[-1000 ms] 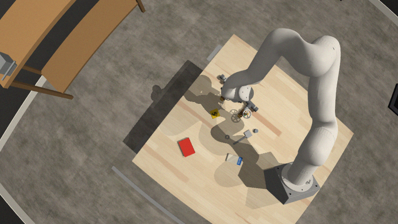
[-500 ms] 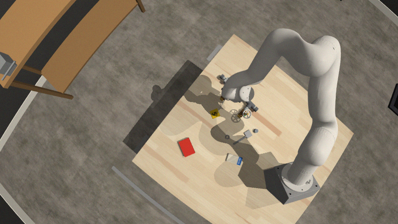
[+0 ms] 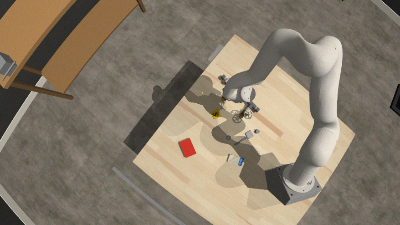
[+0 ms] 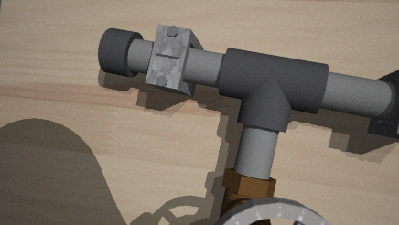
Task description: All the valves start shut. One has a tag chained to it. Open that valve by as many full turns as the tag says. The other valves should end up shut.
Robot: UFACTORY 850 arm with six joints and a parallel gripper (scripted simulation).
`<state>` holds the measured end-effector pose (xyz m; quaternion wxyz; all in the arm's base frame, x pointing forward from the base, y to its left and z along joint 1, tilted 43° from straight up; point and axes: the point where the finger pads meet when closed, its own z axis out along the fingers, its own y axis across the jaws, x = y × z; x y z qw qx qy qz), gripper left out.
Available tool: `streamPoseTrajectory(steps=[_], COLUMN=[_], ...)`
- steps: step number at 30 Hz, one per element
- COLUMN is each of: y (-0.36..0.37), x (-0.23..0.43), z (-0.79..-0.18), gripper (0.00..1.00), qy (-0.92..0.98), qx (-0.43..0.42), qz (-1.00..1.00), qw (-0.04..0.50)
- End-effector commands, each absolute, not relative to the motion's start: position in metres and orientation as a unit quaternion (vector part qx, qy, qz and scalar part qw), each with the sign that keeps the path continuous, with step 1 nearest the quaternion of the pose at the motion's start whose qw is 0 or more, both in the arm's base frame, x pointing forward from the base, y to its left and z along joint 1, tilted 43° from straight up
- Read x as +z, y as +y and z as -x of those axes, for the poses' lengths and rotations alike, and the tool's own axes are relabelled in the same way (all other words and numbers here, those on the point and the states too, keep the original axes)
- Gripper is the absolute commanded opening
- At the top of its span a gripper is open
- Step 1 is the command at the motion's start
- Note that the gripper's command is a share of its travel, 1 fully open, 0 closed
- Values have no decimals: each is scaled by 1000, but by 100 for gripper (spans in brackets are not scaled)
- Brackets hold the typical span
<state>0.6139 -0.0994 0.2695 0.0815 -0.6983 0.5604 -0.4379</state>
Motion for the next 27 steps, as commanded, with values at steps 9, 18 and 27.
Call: streamPoseTrajectory(steps=[9, 18, 27], y=[-99, -99, -99], x=[270, 270, 270], z=[-614, -614, -614], gripper=[0, 0, 0], qy=[527, 452, 273], qx=[-442, -446, -438], qz=[723, 773, 852], qw=[61, 16, -81])
